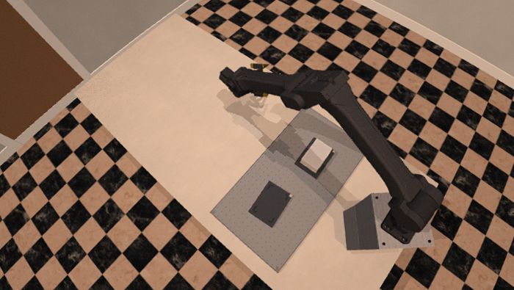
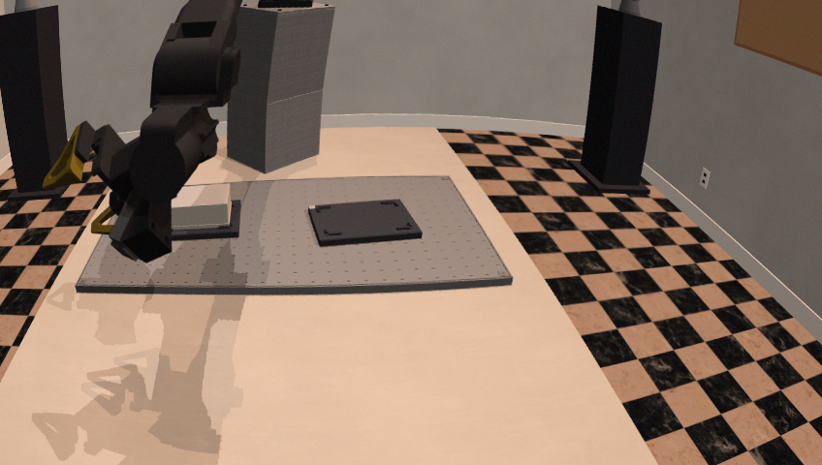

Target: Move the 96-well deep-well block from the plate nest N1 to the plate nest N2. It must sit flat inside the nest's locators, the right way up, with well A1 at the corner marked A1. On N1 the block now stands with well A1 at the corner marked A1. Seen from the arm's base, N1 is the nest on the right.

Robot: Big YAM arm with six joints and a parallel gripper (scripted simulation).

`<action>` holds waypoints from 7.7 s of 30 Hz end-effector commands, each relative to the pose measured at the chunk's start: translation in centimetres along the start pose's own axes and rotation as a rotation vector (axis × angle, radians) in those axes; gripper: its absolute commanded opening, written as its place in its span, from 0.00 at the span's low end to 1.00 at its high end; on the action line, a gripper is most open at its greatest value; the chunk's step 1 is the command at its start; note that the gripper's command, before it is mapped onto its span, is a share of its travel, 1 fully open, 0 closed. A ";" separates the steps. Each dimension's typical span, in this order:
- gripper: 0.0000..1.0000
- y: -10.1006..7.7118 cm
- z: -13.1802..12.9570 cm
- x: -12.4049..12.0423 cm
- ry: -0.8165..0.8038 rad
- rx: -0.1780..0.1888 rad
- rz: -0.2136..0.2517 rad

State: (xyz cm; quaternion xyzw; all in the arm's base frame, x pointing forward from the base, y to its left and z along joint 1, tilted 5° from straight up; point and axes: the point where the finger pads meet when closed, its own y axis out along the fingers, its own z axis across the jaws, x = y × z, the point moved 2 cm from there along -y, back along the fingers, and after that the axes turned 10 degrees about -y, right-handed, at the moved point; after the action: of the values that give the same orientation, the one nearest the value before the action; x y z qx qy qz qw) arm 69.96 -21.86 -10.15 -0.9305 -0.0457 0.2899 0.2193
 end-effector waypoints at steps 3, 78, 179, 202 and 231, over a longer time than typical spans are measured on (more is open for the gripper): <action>1.00 -0.3 -0.9 -0.2 0.014 -0.005 -0.004; 1.00 4.6 16.4 -10.7 1.181 0.767 -0.033; 1.00 -0.9 31.2 -20.3 1.728 1.305 0.397; 1.00 0.1 33.9 -18.3 1.719 1.305 0.396; 1.00 1.7 37.1 -16.0 1.717 1.304 0.400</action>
State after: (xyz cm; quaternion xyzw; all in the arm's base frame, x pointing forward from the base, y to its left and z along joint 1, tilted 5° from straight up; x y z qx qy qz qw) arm 35.37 -12.96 -29.35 -0.5175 0.4407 -0.4533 0.5766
